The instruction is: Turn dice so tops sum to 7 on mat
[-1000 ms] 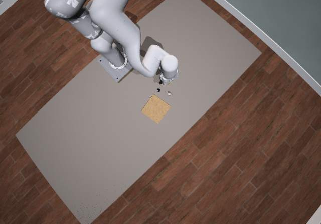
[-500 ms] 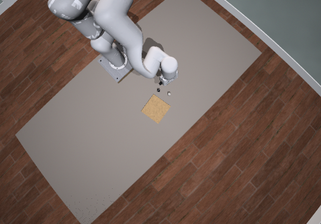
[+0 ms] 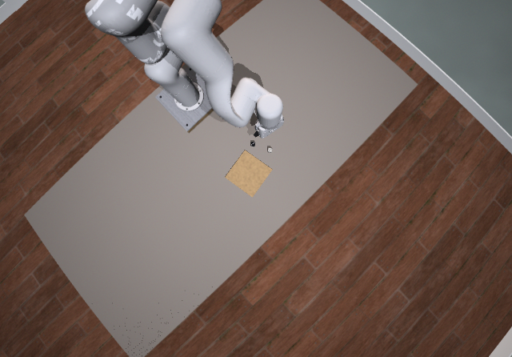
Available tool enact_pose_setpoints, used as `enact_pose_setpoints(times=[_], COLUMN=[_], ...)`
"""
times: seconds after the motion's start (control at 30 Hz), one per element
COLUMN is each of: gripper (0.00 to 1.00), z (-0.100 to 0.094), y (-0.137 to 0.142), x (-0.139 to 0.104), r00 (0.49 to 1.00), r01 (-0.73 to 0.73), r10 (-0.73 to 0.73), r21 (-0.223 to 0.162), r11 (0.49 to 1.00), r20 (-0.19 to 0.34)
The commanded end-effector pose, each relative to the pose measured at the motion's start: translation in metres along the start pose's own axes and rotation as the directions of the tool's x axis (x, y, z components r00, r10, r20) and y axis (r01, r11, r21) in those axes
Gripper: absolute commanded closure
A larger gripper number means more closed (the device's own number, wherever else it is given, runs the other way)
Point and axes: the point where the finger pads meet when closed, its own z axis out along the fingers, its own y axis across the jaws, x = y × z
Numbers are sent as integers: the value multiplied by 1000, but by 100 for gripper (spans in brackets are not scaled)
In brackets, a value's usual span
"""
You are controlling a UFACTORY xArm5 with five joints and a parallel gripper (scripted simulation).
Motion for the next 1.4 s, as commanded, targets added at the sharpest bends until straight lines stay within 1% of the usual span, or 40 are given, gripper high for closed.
enact_pose_setpoints(times=[0.0,0.43,1.37], gripper=[69,69,69], z=[3,12,13], y=[1,0,0], x=[-1,-2,-2], r00=[1000,1000,1000], r01=[0,0,0], r10=[0,0,0], r21=[-2,-2,-2], r11=[1000,1000,1000], r20=[3,3,3])
